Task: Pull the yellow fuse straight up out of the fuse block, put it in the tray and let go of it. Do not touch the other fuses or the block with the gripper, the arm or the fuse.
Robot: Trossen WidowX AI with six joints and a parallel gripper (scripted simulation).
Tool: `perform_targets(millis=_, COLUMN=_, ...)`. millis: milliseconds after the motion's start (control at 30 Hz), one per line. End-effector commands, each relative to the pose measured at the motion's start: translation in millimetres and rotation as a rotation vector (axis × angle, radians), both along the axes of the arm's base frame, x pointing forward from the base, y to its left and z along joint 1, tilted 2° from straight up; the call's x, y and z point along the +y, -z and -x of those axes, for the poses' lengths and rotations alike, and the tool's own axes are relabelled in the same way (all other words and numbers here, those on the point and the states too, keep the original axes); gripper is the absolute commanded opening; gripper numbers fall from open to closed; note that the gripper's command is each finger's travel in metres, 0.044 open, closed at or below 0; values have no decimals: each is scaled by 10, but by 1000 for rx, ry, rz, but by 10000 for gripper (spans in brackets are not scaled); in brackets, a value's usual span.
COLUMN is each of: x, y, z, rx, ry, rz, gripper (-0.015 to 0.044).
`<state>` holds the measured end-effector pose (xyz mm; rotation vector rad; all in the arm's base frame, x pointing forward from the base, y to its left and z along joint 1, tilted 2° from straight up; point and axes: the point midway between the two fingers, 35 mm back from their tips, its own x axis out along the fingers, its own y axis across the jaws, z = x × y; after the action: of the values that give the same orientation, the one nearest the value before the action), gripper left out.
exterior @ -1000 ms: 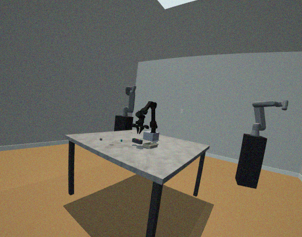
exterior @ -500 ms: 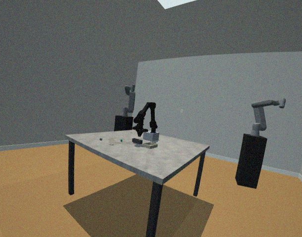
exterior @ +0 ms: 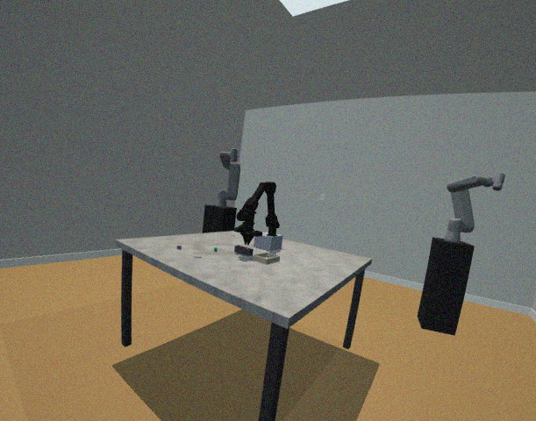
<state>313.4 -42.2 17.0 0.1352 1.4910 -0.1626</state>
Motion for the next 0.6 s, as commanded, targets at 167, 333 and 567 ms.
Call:
perform_targets(millis=167, x=-11, y=108, z=13, rx=8, ry=3, rz=2, gripper=74)
perform_targets(millis=333, x=-13, y=156, z=12, rx=9, ry=3, rz=2, gripper=74)
perform_targets(millis=567, x=-15, y=190, z=13, rx=9, ry=3, rz=2, gripper=74)
